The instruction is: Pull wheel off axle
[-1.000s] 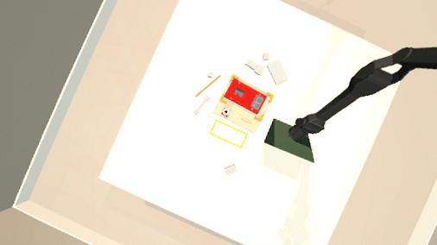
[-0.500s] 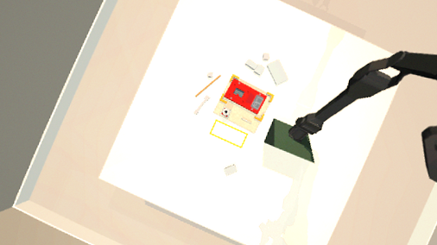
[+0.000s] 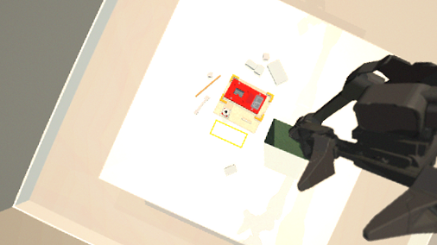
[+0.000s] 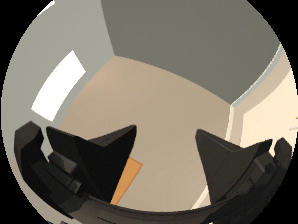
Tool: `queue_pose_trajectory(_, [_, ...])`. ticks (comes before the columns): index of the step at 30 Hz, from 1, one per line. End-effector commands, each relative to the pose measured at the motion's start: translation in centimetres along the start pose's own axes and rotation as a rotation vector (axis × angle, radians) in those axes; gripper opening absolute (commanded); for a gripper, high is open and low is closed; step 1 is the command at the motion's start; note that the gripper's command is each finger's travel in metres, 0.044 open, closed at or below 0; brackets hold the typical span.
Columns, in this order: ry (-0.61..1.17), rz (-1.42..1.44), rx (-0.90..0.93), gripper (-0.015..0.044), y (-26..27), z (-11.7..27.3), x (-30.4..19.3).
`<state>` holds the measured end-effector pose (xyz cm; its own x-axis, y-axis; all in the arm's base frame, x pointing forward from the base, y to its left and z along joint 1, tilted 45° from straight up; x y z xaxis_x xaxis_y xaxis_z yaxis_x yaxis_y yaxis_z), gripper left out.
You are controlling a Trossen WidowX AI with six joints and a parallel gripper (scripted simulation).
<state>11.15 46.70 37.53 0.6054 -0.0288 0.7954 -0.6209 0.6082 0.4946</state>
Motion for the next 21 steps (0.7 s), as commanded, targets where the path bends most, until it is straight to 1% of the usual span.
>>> queue_pose_trajectory(1, [0.039, 0.040, -0.128, 0.0300, -3.4, -2.0, -0.6])
queue_pose_trajectory(11, [0.151, 0.108, -0.405, 0.0300, -11.5, -5.3, -1.9])
queue_pose_trajectory(21, [0.297, 0.165, -0.679, 0.0300, -20.1, -6.7, -3.2])
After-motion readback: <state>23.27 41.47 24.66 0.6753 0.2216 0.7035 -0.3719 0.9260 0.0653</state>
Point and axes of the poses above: the point midway between the two fingers, 35 mm back from their tips, its own z axis back along the fingers, its own y axis across the jaws, x = y × z, the point moved 6 cm from there along z, back along the fingers, and after that the axes turned 10 degrees about z, right-handed, at the moved point
